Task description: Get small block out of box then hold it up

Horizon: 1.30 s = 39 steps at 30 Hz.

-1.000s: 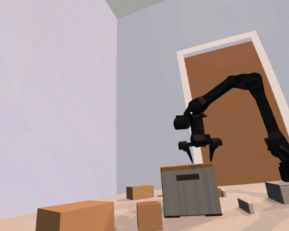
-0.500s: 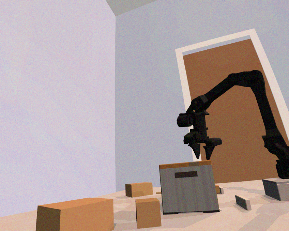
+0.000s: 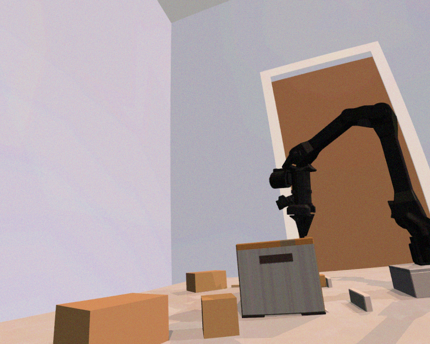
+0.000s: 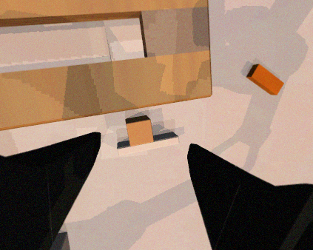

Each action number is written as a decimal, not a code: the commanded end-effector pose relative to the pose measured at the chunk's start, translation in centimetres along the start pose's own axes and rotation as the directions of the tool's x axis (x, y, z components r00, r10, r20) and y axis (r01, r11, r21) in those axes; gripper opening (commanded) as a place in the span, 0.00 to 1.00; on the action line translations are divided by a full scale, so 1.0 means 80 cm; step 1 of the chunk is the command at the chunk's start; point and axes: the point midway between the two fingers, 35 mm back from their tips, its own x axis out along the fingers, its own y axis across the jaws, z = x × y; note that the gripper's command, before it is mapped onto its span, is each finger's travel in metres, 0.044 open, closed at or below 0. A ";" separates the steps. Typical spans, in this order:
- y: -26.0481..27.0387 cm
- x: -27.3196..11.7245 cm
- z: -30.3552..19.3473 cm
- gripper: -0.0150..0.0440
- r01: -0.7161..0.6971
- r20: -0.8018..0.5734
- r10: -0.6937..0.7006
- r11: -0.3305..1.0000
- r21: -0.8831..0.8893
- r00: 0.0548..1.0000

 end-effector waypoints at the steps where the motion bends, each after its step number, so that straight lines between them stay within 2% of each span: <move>1: -0.009 -0.005 -0.007 0.74 -0.128 0.083 0.104 0.578 0.806 0.991; 7: -0.013 -0.007 -0.010 0.74 -0.142 0.111 0.136 0.237 0.961 0.984; 12: -0.015 -0.009 -0.012 0.74 -0.128 0.140 0.164 -0.077 0.989 0.976; 18: -0.019 -0.011 -0.014 0.74 -0.073 0.171 0.192 -0.434 0.898 0.966; 24: -0.022 -0.014 -0.017 0.74 0.018 0.206 0.218 -0.726 0.687 0.954; 28: -0.024 -0.016 -0.018 0.74 0.092 0.228 0.232 -0.863 0.497 0.946; 32: -0.026 -0.017 -0.019 0.74 0.169 0.246 0.243 -0.943 0.287 0.938; 39: -0.026 -0.018 -0.019 0.74 0.182 0.249 0.245 -0.951 0.252 0.937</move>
